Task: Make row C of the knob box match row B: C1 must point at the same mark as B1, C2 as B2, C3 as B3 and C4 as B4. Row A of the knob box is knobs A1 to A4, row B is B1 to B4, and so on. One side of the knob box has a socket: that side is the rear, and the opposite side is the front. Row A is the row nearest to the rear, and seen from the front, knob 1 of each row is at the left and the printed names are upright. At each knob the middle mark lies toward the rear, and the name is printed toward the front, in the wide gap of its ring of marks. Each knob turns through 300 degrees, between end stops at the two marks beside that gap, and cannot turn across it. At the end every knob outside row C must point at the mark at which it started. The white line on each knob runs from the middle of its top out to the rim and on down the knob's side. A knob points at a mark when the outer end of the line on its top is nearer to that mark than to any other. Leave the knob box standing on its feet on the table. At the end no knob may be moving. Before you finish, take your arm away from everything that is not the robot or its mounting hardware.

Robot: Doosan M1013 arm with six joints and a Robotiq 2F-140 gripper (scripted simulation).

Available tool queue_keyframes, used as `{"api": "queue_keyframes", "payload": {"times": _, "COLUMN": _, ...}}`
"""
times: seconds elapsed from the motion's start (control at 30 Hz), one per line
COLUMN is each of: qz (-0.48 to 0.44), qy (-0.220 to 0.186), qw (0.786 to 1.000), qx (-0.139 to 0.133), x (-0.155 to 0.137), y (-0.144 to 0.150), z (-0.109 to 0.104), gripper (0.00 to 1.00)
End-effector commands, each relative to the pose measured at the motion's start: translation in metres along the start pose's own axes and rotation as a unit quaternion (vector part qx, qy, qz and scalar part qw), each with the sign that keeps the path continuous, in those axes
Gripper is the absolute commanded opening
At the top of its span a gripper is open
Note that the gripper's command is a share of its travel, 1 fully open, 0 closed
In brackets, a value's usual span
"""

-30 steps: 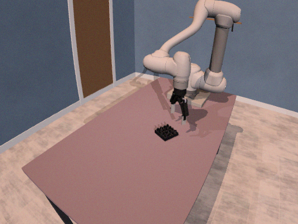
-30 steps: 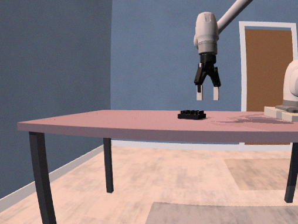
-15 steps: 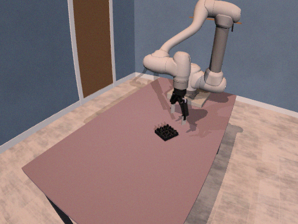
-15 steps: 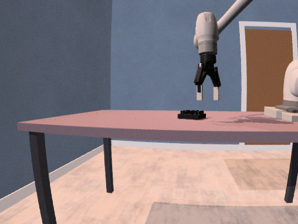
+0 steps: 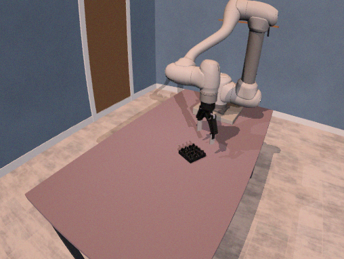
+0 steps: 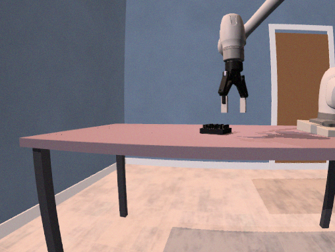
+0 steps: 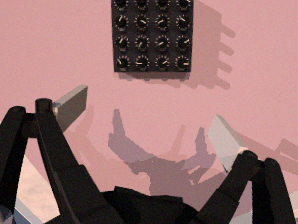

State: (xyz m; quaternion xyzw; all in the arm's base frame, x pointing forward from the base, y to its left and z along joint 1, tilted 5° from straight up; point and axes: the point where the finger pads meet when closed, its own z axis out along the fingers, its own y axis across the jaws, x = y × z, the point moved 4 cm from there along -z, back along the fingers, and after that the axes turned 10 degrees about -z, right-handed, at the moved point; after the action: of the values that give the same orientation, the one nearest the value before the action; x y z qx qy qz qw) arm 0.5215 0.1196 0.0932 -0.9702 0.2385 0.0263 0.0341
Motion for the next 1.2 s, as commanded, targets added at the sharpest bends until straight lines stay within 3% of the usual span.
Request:
{"api": "queue_keyframes", "payload": {"times": 0.0, "qz": 0.000, "qy": 0.000, "qw": 1.000, "qx": 0.000, "x": 0.0000, "y": 0.0000, "z": -0.0001, "gripper": 1.00}}
{"api": "queue_keyframes", "payload": {"times": 1.17, "qz": 0.012, "qy": 0.000, "qw": 1.000, "qx": 0.000, "x": 0.0006, "y": -0.0001, "z": -0.0002, "gripper": 1.00}}
